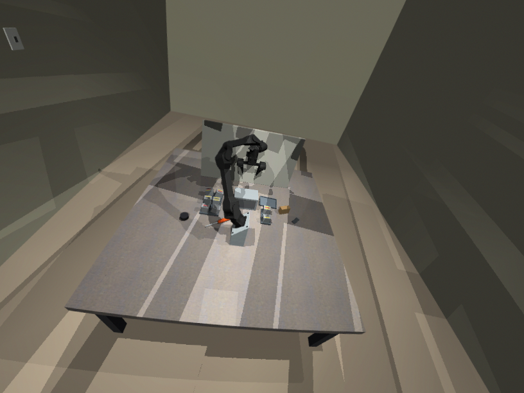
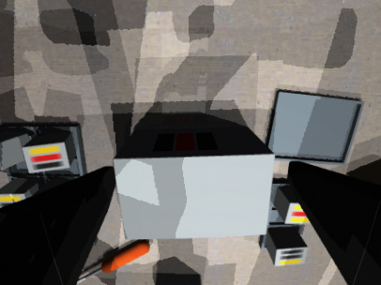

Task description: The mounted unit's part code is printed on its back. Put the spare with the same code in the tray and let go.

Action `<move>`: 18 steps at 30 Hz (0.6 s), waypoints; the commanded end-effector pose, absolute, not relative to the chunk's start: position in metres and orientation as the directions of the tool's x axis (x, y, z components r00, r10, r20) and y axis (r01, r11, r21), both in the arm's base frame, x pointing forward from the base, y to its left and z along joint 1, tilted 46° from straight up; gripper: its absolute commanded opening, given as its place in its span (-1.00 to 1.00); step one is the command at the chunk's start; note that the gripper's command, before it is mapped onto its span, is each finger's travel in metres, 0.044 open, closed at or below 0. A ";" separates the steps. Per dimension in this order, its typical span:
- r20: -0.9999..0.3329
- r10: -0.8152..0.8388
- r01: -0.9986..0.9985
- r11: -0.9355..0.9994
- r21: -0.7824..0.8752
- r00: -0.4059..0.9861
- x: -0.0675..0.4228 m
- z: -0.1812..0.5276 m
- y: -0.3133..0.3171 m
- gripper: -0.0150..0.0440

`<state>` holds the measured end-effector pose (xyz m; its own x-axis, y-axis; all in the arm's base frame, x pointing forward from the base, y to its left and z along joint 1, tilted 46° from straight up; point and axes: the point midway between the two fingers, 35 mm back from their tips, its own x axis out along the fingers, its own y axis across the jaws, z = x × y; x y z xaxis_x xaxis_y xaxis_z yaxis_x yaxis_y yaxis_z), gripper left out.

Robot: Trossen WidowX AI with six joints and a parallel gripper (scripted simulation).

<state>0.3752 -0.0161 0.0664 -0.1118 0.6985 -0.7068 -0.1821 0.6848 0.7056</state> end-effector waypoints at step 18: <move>-0.741 0.666 -0.895 0.274 0.353 -0.088 0.235 0.185 0.131 1.00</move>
